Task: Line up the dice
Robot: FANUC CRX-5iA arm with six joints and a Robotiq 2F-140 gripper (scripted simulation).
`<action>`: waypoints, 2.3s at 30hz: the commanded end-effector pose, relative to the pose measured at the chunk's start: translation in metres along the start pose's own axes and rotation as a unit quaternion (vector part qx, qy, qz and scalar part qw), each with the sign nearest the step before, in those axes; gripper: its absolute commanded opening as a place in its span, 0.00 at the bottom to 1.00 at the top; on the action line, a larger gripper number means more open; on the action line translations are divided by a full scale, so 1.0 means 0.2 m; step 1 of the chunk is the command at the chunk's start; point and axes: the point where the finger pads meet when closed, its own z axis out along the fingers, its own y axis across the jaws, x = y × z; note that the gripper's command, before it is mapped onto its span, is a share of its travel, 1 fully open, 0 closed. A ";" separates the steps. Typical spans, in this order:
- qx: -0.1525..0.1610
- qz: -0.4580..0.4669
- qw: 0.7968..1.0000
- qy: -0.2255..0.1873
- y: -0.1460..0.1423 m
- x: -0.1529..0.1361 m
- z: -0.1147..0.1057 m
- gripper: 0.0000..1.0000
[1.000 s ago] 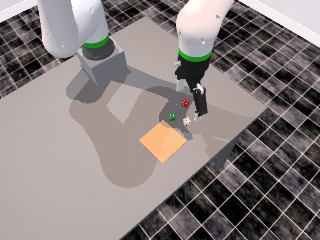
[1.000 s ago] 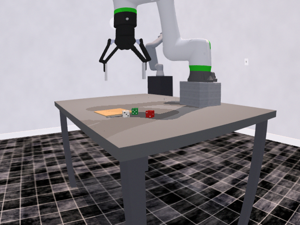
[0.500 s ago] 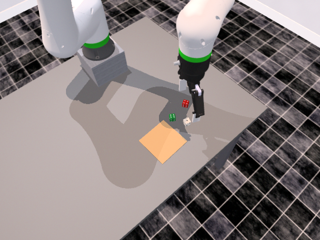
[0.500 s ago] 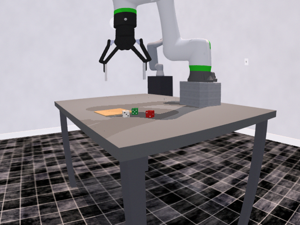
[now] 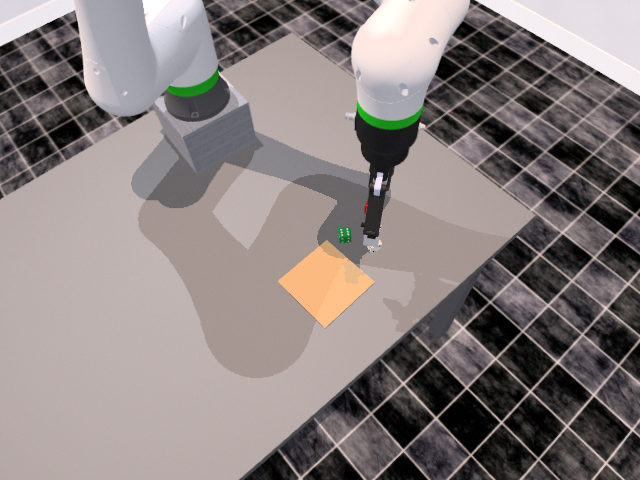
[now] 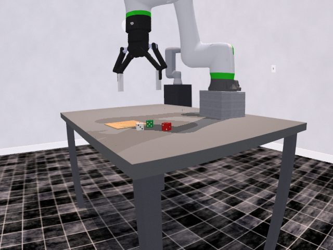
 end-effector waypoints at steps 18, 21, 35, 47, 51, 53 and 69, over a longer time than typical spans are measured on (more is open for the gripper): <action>-0.006 0.374 0.927 0.001 0.00 0.00 0.04 1.00; -0.006 0.427 0.904 0.001 0.00 0.00 0.05 1.00; -0.005 0.625 0.781 0.002 0.00 0.00 0.07 1.00; -0.005 0.762 0.648 0.003 0.00 0.00 0.10 1.00; -0.004 0.814 0.581 0.004 0.00 0.00 0.10 1.00; -0.004 0.836 0.549 0.004 0.00 0.00 0.11 1.00; -0.003 0.945 0.328 0.005 0.00 0.00 0.14 1.00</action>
